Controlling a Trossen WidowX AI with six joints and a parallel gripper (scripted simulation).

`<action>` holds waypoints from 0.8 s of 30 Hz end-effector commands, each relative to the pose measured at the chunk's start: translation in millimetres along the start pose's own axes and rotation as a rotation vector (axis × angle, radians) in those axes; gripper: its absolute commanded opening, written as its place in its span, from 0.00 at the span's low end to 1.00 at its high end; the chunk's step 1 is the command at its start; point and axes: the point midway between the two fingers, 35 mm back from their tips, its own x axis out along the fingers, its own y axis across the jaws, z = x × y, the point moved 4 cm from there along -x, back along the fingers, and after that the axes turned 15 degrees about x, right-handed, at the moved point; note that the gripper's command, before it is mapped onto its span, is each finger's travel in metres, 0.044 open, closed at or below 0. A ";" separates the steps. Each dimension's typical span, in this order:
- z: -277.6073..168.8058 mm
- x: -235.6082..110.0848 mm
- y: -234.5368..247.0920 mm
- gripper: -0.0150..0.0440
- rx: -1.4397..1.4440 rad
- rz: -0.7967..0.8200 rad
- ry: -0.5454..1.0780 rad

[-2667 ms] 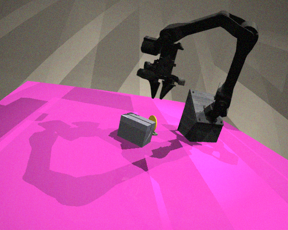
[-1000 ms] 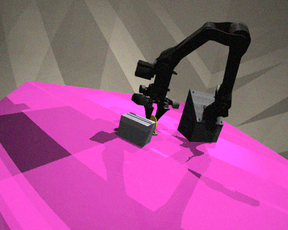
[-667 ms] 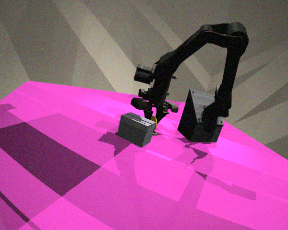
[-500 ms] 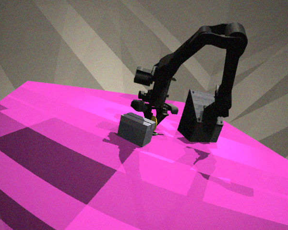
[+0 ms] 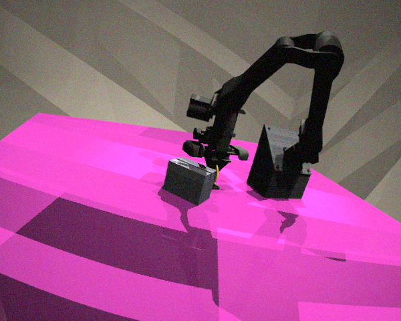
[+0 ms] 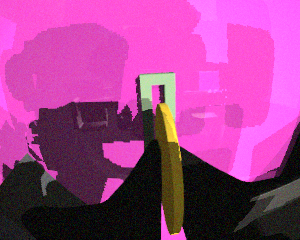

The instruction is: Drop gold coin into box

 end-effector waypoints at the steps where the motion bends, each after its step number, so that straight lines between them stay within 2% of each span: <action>1: -0.2 0.3 -0.8 0.25 0.006 -0.001 0.003; 24: 2.4 -53.0 4.5 0.25 0.007 0.001 -0.005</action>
